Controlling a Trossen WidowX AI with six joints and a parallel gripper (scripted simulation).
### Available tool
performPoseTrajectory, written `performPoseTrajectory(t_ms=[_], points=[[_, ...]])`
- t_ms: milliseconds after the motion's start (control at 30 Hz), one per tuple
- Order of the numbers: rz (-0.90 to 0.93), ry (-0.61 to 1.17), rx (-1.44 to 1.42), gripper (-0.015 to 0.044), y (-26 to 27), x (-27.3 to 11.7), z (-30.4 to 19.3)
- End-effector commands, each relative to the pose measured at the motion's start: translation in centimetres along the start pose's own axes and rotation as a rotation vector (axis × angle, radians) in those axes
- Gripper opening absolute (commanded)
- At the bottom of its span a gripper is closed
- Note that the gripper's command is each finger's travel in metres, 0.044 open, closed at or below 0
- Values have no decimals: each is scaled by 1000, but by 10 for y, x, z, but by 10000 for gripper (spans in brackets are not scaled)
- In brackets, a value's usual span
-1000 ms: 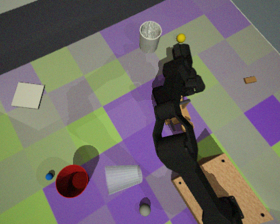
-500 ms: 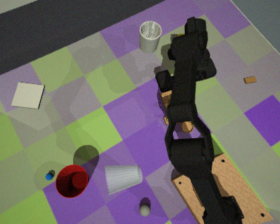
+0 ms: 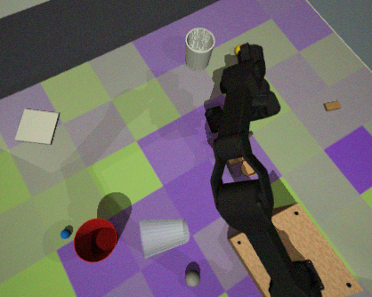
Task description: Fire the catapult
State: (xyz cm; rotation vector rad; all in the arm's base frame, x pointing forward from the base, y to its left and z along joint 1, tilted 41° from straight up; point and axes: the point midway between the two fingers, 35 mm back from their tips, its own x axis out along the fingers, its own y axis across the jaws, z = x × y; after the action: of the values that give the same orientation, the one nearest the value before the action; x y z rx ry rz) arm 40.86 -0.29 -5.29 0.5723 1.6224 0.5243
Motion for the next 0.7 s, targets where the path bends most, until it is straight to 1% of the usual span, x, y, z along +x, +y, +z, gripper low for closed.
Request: performPoseTrajectory(t_ms=[0, 667], points=[[5, -5, 6, 440, 0, 4, 0], [6, -6, 5, 440, 0, 37, 1]])
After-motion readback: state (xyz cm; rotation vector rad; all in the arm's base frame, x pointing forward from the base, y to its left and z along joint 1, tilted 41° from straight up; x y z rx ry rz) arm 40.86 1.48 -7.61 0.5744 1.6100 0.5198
